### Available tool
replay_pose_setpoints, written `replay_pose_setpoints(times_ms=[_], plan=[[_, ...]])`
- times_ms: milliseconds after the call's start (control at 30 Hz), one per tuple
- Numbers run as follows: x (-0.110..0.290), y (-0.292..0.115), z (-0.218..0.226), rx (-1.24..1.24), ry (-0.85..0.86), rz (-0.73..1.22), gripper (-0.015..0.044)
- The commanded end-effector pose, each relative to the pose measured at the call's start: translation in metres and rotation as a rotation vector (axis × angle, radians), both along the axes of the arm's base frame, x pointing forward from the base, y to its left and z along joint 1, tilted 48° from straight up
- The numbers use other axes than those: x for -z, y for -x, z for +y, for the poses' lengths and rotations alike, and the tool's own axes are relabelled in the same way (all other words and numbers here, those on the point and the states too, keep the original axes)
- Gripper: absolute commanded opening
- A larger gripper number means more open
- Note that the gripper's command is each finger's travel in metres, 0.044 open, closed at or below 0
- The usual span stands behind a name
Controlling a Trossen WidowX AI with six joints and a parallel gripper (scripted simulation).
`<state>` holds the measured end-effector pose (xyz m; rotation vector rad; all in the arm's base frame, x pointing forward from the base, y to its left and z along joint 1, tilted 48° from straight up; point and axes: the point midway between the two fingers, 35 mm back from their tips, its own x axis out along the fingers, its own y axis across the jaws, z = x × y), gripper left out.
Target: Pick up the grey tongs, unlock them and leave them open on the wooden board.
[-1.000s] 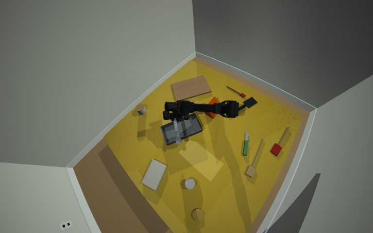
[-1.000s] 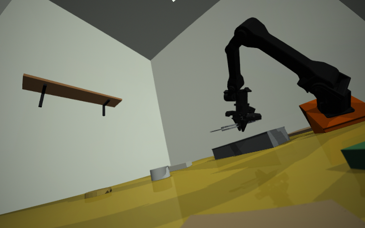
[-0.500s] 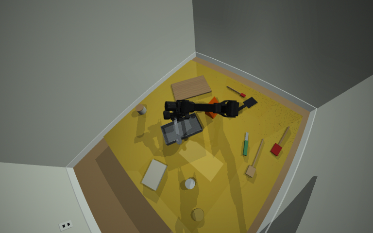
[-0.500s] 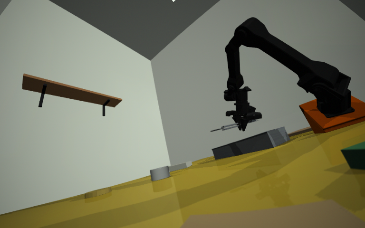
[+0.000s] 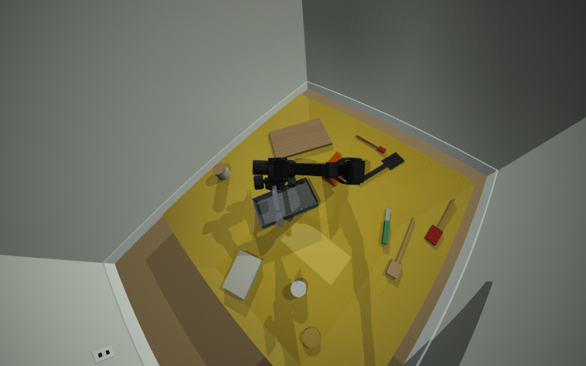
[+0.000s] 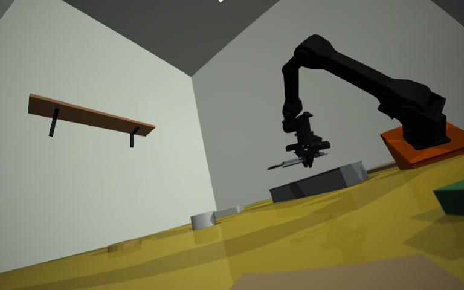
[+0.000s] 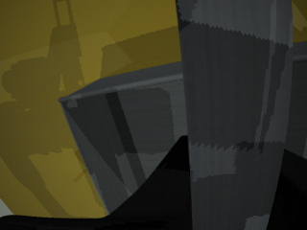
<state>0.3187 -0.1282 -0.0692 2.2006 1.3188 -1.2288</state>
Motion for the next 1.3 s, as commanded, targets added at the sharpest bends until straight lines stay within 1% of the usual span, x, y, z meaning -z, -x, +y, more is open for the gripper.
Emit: replay_pose_setpoints(times_ms=[0,867,1267], plan=[[-0.0012,-0.0048,-0.0047,-0.033,-0.011,0.019,-0.0150],[-0.0052,-0.0044,-0.0011,-0.218,-0.183,0.199,-0.0150],[-0.0031,-0.0007,-0.0004,-0.224,-0.195,0.206,-0.0150]])
